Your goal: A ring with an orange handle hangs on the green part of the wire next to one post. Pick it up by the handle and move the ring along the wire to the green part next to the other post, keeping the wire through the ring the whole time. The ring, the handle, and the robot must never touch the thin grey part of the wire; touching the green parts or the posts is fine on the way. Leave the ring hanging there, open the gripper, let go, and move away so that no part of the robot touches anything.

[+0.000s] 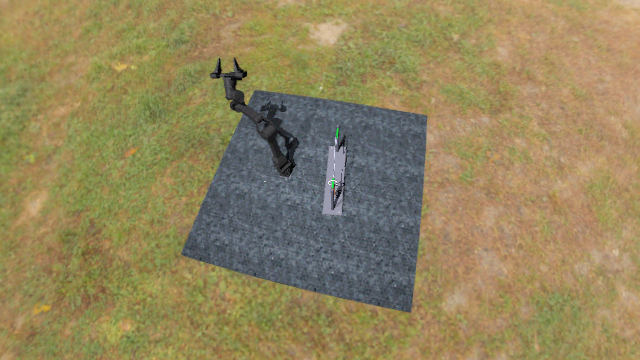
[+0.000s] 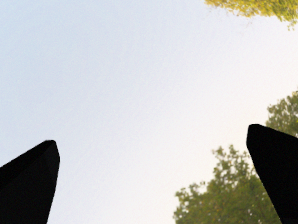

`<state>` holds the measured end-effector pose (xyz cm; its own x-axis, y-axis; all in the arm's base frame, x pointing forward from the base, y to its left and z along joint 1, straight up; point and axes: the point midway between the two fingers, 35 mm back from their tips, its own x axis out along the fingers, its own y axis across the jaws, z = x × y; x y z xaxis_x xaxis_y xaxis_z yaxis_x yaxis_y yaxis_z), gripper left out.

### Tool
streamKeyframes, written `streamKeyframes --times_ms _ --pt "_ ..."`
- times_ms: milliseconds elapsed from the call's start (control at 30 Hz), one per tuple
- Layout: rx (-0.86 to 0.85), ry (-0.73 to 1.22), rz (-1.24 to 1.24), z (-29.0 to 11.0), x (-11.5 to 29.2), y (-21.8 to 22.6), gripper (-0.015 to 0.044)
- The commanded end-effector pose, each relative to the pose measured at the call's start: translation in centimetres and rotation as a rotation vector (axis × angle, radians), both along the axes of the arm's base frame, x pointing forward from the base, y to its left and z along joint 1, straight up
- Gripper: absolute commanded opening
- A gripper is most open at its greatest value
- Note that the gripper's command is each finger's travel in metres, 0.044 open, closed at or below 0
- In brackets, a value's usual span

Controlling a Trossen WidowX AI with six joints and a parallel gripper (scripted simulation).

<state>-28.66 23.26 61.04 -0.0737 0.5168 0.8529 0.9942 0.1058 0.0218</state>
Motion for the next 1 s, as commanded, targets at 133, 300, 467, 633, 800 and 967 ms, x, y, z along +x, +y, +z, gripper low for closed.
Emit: streamKeyframes --times_ms 133,300,467,633,800,967 --pt "-0.012 -0.034 -0.051 -0.1 0.6 1.7 0.0269" --pt "-0.010 -0.107 -0.162 -0.9 1.8 4.4 0.0160" --pt "0.002 -0.216 -0.326 -2.3 3.8 7.6 0.0160" --pt "0.006 -0.325 -0.489 -3.7 6.4 10.8 0.0160" --pt "-0.014 -0.403 -0.641 -3.9 10.8 13.4 0.0160" --pt "-0.045 -0.477 -0.787 -4.1 15.6 15.3 0.0160"
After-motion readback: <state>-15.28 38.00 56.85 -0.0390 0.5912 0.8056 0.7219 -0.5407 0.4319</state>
